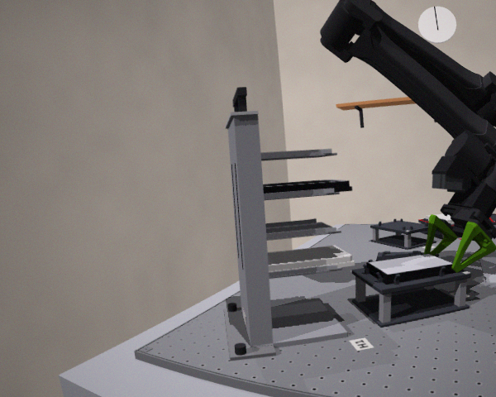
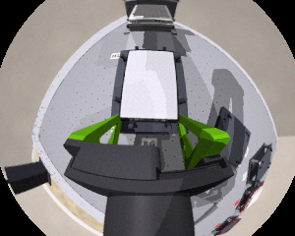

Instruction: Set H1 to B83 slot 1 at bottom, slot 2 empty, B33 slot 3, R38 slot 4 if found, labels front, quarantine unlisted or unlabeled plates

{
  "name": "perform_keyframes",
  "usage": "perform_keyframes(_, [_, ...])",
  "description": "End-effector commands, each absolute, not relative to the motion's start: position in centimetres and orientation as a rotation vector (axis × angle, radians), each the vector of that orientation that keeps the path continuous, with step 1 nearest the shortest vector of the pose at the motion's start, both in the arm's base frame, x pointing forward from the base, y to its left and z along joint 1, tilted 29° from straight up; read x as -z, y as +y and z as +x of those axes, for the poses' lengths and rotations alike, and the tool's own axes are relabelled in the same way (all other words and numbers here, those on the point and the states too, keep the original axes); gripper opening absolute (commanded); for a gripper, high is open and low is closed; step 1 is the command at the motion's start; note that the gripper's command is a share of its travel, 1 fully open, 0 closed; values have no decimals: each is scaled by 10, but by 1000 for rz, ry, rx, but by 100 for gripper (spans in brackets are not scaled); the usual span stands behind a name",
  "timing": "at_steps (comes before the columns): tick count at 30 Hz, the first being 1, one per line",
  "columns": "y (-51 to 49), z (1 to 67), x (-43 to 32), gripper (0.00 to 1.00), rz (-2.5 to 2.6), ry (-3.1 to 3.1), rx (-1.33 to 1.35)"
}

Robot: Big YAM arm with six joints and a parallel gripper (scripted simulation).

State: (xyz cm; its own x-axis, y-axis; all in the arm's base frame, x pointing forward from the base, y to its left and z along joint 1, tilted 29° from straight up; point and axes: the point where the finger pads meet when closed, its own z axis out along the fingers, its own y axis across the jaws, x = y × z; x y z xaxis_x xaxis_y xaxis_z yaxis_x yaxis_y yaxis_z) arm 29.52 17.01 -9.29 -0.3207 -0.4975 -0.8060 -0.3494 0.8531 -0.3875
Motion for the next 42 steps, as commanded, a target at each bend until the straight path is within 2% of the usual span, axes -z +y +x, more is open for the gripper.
perform_keyframes(1, [172, 302, 91, 86, -604, 1904, 154])
perform_keyframes(20, [165, 297, 104, 86, -649, 1955, 198])
perform_keyframes(42, [180, 289, 67, 86, -605, 1897, 136])
